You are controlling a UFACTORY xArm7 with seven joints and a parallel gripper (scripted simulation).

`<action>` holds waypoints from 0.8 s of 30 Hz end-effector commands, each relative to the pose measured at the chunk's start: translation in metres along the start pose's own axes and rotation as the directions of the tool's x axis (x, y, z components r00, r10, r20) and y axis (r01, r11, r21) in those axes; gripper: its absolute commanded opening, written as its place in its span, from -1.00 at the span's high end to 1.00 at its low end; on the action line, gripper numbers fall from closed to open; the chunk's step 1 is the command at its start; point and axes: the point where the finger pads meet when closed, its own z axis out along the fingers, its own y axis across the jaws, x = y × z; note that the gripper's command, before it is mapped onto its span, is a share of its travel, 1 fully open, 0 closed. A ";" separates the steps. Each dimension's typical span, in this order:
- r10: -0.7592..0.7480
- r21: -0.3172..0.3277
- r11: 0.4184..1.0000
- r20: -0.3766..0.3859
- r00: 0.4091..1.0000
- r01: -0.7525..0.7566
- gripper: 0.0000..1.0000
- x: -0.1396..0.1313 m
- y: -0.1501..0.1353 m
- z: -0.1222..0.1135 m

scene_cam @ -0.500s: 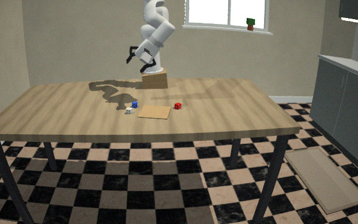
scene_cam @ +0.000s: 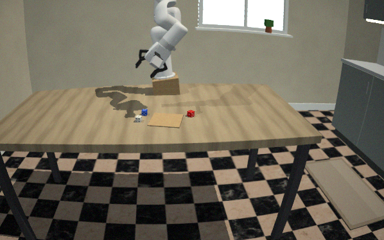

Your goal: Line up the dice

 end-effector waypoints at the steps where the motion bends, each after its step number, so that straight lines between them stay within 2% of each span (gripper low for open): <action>1: 0.002 0.000 1.000 -0.002 1.000 -0.002 -1.00 0.001 0.001 -0.001; 4: -0.001 0.023 1.000 0.000 1.000 0.001 -1.00 0.006 -0.002 -0.002; 7: -0.009 0.196 0.981 0.007 1.000 0.007 -1.00 0.044 -0.015 -0.005; 9: -0.008 0.229 0.973 0.006 1.000 0.006 -1.00 0.052 -0.016 -0.005; 10: -0.003 0.294 0.956 0.003 1.000 0.002 -1.00 0.069 -0.018 -0.005; 16: 0.049 0.494 0.869 -0.023 0.999 -0.031 -1.00 0.133 -0.011 0.005; 19: 0.050 0.497 0.867 -0.024 0.998 -0.032 -1.00 0.134 -0.011 0.005; 21: 0.112 0.595 0.801 -0.044 0.993 -0.064 -1.00 0.174 0.005 0.022; 24: 0.131 0.617 0.783 -0.049 0.990 -0.073 -1.00 0.184 0.010 0.028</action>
